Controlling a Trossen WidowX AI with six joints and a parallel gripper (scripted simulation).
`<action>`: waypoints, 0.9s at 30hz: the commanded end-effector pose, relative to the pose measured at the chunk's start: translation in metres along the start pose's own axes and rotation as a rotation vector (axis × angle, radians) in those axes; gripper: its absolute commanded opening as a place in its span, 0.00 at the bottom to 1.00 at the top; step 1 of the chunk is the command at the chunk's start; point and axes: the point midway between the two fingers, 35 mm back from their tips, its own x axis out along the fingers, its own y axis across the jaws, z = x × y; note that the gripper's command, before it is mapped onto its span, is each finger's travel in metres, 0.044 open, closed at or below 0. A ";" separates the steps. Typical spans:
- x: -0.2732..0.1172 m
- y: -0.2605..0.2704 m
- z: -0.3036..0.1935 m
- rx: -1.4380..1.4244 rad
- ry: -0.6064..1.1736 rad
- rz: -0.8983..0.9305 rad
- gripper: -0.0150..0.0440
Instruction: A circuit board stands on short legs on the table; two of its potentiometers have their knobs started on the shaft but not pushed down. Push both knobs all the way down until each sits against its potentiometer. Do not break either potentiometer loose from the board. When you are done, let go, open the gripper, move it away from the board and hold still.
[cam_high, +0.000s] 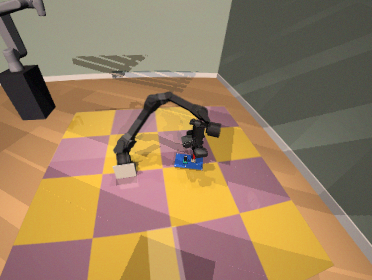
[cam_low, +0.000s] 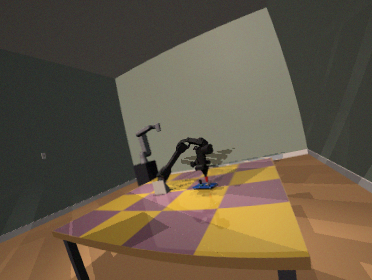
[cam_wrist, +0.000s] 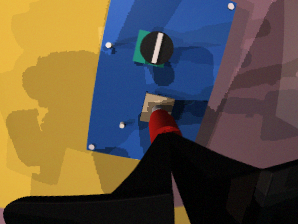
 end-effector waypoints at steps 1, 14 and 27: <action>0.008 -0.002 -0.001 -0.005 -0.008 -0.005 0.25; 0.011 -0.002 -0.001 -0.005 -0.008 -0.006 0.25; 0.014 -0.002 -0.001 -0.005 -0.008 -0.006 0.25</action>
